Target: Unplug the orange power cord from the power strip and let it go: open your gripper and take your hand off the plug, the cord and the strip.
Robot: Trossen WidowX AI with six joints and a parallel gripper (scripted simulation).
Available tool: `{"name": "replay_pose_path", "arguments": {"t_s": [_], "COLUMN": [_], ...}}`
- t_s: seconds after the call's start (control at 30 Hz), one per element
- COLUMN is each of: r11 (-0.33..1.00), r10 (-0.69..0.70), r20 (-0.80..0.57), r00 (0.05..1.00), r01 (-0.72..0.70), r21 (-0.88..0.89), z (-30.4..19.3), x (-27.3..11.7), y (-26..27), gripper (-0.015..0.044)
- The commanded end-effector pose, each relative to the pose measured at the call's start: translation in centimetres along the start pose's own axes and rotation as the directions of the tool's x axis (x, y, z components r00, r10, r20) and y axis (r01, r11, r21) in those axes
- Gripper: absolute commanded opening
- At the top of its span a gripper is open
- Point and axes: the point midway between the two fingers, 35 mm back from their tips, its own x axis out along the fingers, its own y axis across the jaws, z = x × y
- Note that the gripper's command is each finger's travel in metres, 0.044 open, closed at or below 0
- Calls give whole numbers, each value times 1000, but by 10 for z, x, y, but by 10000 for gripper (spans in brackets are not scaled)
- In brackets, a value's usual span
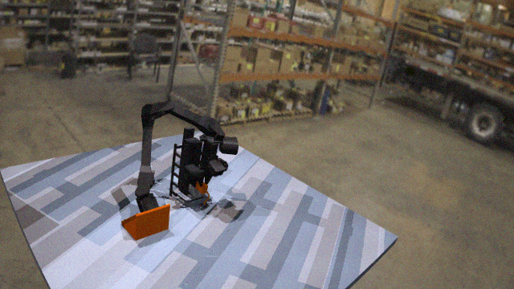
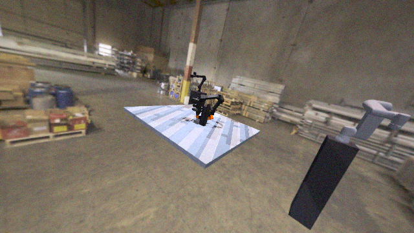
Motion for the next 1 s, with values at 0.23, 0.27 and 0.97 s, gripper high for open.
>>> {"name": "replay_pose_path", "arguments": {"t_s": [0.23,0.27,0.97], "r11": [1000,1000,1000], "r10": [6,6,7], "r20": [50,50,46], "r00": [999,999,999], "r01": [-6,-6,-8], "r21": [16,17,20], "z": [37,38,48], "x": [-8,-8,-8], "y": [0,0,-3], "gripper": [0,0,394]}}
